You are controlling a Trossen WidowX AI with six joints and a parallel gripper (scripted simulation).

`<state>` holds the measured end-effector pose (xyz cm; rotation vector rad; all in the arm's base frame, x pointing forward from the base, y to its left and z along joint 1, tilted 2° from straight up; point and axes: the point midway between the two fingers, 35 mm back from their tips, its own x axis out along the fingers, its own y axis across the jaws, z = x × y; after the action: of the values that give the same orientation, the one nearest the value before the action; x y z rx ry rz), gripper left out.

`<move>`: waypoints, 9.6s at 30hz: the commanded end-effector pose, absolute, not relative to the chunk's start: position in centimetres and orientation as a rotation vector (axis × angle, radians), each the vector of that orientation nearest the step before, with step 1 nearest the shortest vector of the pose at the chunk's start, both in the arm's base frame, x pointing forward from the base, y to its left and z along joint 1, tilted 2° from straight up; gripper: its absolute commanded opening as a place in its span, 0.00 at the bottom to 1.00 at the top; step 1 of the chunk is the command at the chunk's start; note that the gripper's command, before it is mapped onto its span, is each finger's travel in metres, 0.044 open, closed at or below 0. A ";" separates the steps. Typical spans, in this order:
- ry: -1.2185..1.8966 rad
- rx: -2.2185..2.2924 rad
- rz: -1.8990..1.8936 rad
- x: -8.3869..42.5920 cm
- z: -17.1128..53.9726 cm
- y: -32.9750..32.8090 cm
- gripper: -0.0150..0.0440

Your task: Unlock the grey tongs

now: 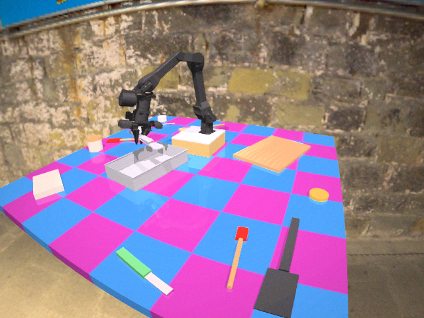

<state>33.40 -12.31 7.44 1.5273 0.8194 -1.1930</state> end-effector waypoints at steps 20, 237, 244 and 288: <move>1.031 1.450 -1.368 33.3 8.0 -12.9 0.00; 0.619 -1.726 1.827 -11.4 10.6 33.5 0.00; 0.616 -1.504 1.938 -11.4 11.2 34.1 0.00; 0.095 -0.423 2.391 -9.1 19.0 30.9 0.00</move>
<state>-9.12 31.30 18.47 0.7249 -0.2084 -3.7831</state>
